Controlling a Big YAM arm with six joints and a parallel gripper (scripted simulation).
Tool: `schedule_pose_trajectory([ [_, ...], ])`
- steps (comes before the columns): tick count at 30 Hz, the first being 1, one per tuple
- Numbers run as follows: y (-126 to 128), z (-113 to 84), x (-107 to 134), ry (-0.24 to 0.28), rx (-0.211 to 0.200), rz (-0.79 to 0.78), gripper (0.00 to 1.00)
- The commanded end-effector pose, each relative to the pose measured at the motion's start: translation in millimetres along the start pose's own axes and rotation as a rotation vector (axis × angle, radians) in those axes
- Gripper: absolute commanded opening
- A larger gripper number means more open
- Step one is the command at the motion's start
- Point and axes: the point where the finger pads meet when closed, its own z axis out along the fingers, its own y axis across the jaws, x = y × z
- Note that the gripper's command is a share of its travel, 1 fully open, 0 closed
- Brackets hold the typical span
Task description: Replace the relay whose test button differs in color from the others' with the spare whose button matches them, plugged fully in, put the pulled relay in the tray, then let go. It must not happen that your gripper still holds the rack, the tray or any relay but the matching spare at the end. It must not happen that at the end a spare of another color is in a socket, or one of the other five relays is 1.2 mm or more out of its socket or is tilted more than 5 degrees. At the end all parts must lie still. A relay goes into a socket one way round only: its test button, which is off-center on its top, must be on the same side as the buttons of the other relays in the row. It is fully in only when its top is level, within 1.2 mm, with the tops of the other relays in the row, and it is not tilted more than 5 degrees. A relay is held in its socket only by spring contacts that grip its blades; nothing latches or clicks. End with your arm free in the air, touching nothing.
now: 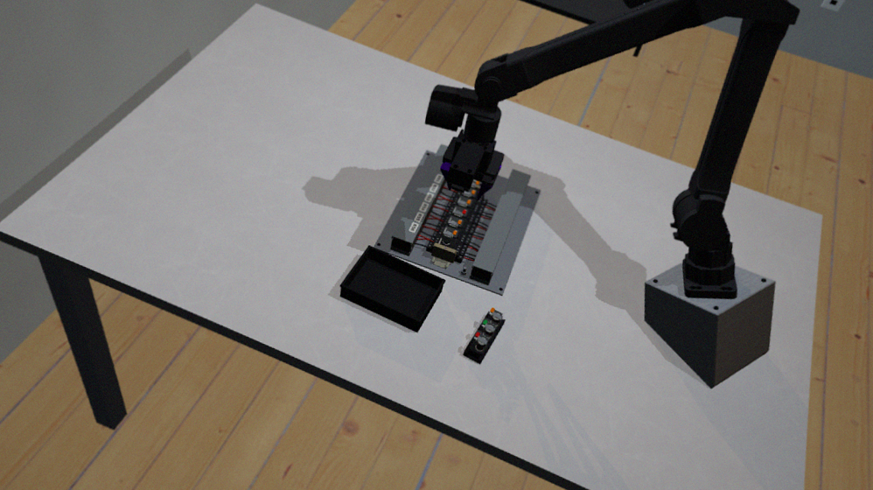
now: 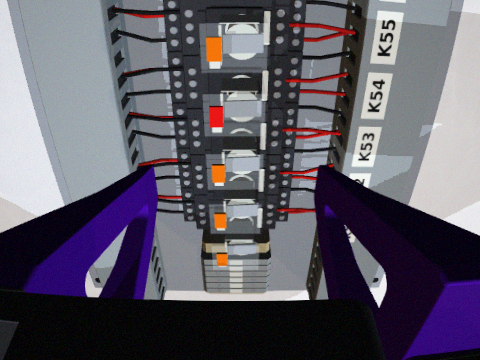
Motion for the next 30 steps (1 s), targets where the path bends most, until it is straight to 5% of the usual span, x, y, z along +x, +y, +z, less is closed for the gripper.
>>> schedule_pose_trajectory([
  [1,-21.0,-14.2,-5.8,-0.012,0.035,-0.013,0.59],
  [30,-1.2,-4.3,-5.9,-0.006,-0.004,-0.022,0.59],
])
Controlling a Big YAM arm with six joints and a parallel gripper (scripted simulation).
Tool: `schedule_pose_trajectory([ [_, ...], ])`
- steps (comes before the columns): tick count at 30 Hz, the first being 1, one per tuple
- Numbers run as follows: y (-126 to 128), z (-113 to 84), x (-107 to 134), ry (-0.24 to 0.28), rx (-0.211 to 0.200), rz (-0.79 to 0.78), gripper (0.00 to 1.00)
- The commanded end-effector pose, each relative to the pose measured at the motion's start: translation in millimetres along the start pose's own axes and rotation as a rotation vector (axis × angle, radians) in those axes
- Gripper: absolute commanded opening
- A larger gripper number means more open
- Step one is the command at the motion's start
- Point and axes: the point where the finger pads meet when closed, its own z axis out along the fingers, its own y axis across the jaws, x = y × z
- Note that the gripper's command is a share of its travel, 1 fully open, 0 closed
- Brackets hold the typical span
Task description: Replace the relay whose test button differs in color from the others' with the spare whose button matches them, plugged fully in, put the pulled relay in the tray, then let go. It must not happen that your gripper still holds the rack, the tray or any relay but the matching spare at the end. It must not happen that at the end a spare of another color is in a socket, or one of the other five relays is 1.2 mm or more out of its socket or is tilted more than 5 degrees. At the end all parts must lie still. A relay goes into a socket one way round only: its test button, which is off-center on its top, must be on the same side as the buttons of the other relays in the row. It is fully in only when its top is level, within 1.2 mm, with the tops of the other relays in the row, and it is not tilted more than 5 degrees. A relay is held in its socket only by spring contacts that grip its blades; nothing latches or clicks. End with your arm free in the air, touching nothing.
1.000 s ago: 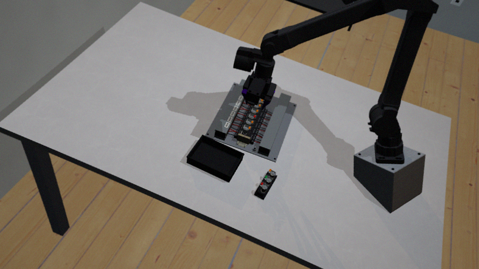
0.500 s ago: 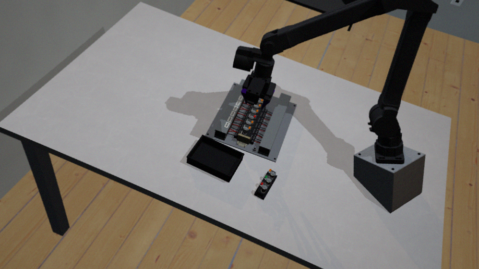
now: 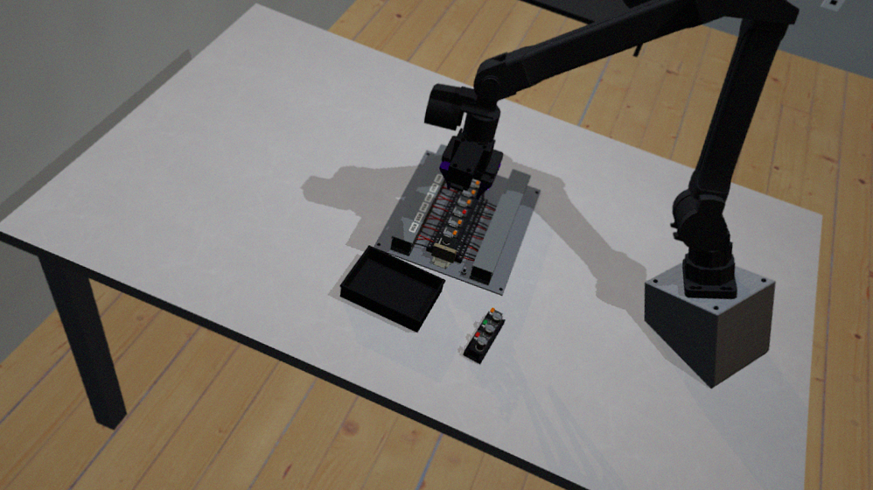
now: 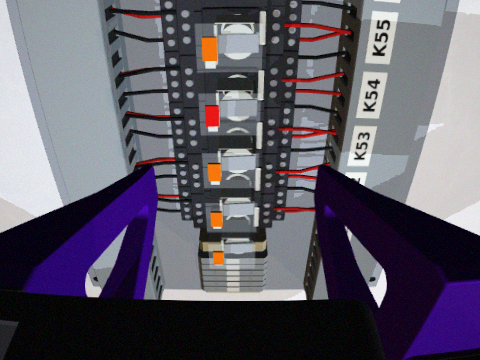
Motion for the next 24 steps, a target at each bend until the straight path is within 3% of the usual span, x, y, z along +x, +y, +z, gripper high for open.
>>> schedule_pose_trajectory([
  [1,0.9,-2.5,-5.4,-0.005,-0.004,-0.021,0.59],
  [16,2.3,-4.7,-5.1,-0.007,0.005,-0.018,0.59],
  [24,-5.8,-13.9,-4.3,-0.012,0.037,-0.007,0.59],
])
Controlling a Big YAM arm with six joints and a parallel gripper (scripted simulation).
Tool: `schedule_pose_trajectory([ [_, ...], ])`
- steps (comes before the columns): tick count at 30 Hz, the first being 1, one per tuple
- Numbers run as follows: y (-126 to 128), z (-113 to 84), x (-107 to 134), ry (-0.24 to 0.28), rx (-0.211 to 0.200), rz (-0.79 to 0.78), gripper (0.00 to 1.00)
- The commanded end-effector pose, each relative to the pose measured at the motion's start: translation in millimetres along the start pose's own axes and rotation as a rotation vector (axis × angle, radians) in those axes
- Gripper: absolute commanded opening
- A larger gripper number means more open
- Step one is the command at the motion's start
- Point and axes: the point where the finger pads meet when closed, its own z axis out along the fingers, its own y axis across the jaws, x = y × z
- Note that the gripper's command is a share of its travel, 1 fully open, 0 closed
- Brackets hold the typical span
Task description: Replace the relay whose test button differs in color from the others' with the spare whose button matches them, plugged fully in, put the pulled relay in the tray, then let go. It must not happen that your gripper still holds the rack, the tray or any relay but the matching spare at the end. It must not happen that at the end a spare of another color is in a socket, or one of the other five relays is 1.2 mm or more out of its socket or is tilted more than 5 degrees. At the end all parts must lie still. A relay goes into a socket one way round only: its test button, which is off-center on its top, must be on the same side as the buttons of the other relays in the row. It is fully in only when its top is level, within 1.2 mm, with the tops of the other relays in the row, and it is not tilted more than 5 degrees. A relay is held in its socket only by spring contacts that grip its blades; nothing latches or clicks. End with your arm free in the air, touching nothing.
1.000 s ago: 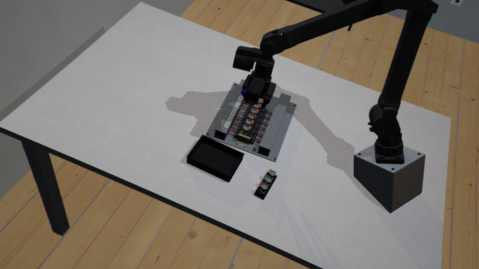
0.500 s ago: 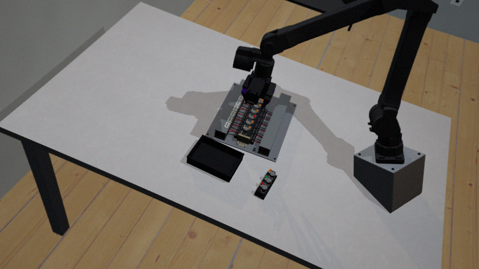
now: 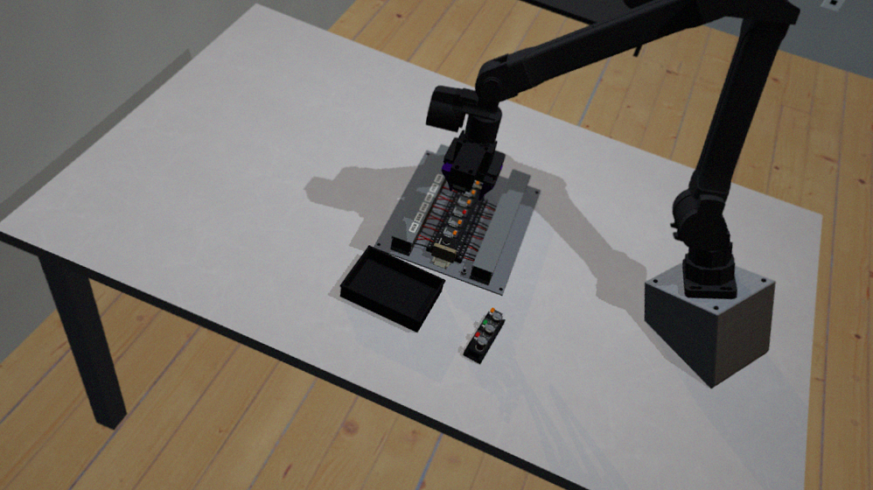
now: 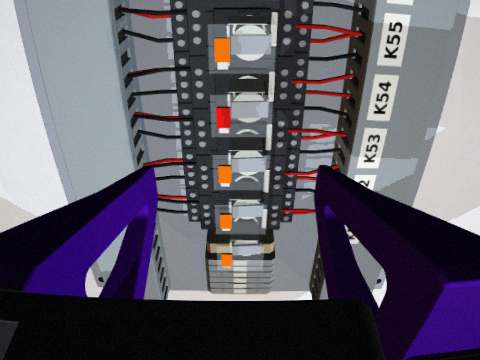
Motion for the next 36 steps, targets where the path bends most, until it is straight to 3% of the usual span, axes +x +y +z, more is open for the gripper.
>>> schedule_pose_trajectory([
  [1,-10.7,-15.4,-4.5,-0.013,0.043,-0.005,0.59],
  [36,-9.7,-4.0,-6.0,-0.009,0.026,-0.008,0.59],
])
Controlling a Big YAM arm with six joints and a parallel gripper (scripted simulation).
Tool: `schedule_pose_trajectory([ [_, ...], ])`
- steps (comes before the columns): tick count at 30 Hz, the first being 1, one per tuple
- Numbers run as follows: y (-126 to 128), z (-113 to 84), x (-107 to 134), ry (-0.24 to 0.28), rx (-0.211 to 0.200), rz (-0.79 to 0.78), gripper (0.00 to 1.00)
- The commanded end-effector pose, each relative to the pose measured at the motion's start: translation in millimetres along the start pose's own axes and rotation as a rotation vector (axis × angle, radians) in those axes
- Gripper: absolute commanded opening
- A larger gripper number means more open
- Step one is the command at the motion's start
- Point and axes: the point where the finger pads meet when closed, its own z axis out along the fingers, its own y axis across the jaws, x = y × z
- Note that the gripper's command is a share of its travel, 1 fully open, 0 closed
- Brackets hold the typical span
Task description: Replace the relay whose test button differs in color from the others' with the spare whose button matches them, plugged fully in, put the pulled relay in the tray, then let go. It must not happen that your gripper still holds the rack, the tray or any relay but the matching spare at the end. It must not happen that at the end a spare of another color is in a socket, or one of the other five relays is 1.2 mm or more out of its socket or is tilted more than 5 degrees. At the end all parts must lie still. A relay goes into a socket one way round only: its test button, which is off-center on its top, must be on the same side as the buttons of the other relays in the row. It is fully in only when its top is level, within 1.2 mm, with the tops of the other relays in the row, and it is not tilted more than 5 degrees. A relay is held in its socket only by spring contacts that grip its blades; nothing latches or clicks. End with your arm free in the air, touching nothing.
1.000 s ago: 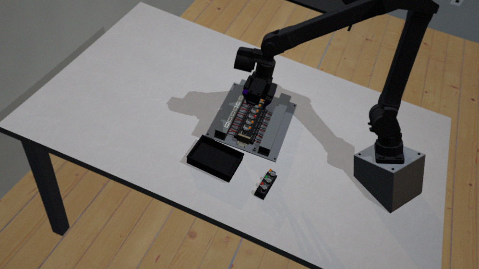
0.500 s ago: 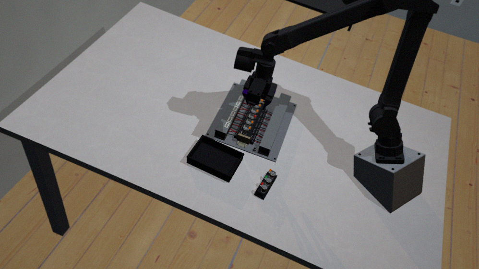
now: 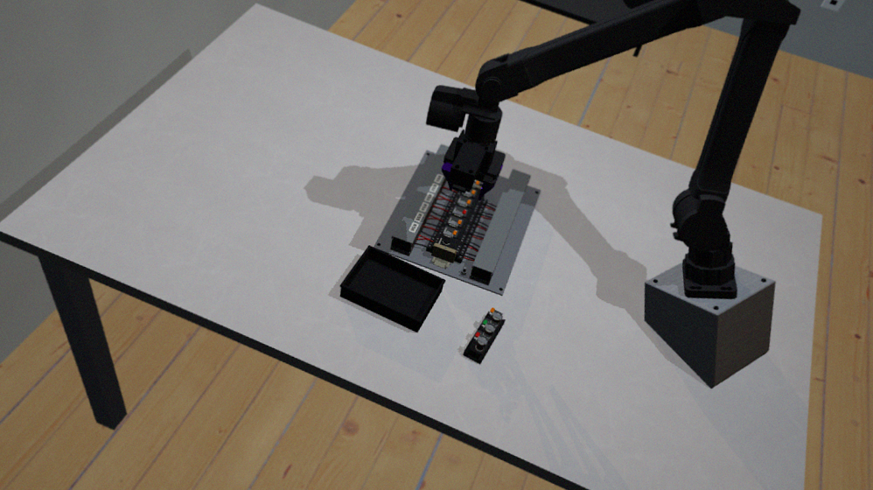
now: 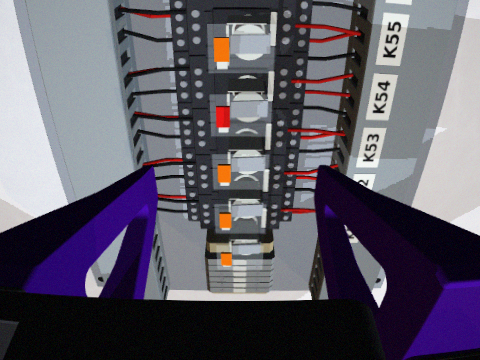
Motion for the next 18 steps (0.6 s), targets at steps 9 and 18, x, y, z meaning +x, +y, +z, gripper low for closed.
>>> schedule_pose_trajectory([
  [9,-6.1,18.0,-1.4,-0.004,0.011,-0.005,0.59],
  [18,-5.7,43.1,0.8,-0.002,0.007,-0.002,0.59],
])
